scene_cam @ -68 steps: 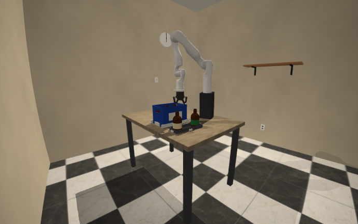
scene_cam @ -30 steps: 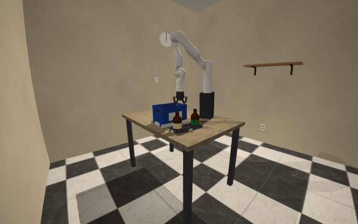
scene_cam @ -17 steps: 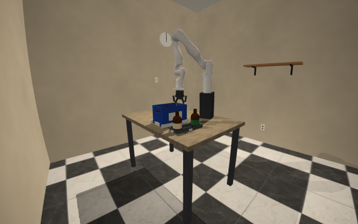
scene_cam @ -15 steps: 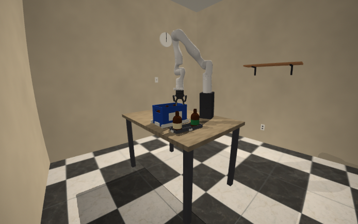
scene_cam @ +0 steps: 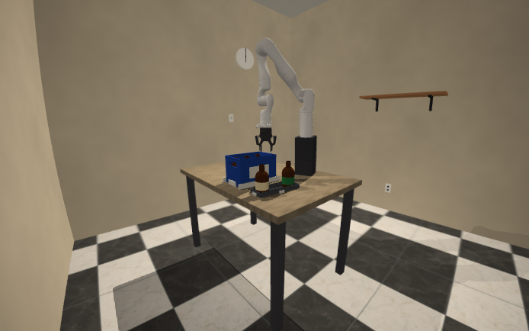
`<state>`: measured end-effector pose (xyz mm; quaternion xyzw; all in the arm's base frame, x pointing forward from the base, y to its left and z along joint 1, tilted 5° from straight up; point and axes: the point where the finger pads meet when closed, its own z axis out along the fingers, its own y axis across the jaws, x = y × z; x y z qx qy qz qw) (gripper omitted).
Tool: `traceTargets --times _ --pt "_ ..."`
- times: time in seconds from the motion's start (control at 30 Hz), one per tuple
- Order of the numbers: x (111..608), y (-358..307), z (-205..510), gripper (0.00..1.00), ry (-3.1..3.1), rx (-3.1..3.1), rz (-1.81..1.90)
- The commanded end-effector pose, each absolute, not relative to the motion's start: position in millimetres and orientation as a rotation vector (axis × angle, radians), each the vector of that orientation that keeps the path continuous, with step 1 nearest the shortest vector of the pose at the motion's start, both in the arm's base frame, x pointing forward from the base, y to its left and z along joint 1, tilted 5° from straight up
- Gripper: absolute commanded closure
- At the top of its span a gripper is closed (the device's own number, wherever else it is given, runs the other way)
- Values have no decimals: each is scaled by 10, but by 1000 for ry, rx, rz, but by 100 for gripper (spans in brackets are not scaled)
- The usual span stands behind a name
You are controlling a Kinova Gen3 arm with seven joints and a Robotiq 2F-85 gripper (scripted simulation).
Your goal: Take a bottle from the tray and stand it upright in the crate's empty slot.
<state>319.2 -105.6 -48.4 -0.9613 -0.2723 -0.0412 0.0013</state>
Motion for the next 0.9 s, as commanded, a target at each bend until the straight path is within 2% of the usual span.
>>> traceTargets --times 0.0,0.87 --pt "3171 -1083 -376 36 -851 -3020 -132" --pt "3150 -1089 -109 36 -851 -3020 -132"
